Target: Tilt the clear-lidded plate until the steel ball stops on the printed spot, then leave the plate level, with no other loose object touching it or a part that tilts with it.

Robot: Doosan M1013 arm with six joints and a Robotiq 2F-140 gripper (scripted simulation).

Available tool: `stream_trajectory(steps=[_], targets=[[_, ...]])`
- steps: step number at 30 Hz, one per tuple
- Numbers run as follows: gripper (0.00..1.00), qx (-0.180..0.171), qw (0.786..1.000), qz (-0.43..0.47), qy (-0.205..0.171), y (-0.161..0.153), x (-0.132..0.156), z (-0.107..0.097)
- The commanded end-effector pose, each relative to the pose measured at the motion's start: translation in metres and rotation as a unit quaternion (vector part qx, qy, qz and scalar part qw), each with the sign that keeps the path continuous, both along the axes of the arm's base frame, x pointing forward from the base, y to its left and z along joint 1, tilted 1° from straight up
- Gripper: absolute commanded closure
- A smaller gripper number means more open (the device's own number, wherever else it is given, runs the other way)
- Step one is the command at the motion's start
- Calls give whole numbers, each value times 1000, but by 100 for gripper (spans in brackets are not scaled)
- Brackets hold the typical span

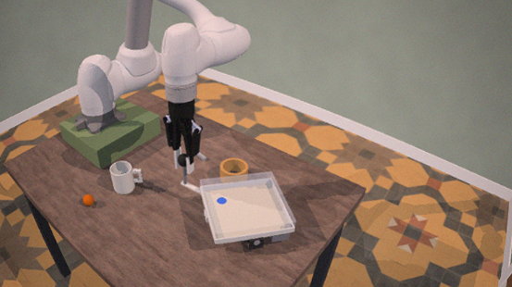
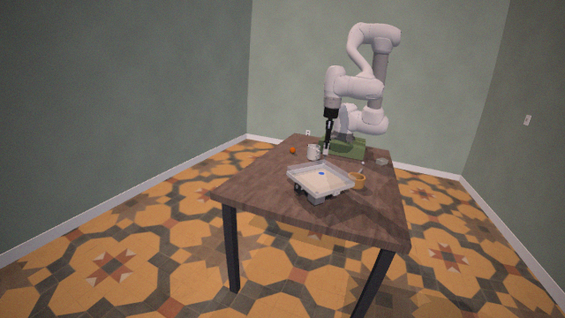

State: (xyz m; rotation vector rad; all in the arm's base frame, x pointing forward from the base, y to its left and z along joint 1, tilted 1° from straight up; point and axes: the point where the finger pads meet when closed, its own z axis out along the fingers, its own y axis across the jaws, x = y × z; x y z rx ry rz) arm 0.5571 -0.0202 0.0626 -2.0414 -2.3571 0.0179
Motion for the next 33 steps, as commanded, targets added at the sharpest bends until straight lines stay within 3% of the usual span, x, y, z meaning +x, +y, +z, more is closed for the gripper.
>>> stream_trajectory(steps=[1,33], targets=[[100,0,1000,0,0,0,0,0],[100,0,1000,0,0,0,-2,-4]])
